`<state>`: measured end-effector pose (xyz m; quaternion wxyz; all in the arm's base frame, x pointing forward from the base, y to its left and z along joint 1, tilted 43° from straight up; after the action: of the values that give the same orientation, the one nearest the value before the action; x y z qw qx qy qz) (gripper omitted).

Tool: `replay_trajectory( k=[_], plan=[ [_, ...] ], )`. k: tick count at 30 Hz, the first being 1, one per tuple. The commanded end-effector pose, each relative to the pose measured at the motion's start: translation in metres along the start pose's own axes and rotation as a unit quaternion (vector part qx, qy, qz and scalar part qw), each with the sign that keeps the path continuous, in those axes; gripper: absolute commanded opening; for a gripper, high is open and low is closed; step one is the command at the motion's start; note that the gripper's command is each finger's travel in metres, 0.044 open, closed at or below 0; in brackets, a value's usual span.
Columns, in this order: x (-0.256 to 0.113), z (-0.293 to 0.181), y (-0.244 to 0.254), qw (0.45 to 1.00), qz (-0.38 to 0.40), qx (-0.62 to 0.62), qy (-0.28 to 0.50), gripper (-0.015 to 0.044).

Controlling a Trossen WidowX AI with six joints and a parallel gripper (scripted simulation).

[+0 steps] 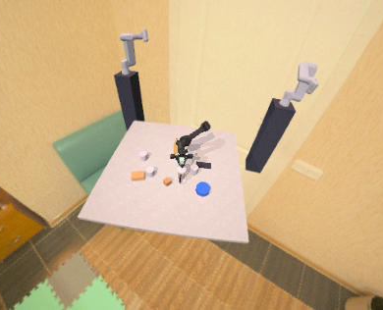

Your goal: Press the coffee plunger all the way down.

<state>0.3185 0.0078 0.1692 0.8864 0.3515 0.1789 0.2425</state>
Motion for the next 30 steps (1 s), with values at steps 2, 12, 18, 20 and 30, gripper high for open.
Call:
replay_trajectory(
  k=[2, 12, 18, 20, 30],
  plan=[
    [0.0088, -0.0214, -0.0030, 0.999, 0.003, 0.029, 0.033, 0.0126],
    [0.0113, -0.0191, -0.0033, 0.999, 0.003, 0.029, 0.033, 0.0126],
    [0.0116, -0.0186, -0.0039, 0.999, 0.004, 0.029, 0.033, 0.0126],
    [0.0117, -0.0185, -0.0042, 0.999, 0.004, 0.029, 0.033, 0.0126],
    [0.0119, -0.0181, -0.0055, 0.999, 0.004, 0.029, 0.033, 0.0126]
  ],
)
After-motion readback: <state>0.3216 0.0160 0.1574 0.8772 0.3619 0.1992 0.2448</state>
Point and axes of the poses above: the point midway between the two fingers, 35 mm back from their tips, its own x axis out along the fingers, its own y axis across the jaws, z = x × y, the point moved 3 cm from there along -x, back along the fingers, and after that the axes turned 9 degrees about x, right-handed, at the moved point
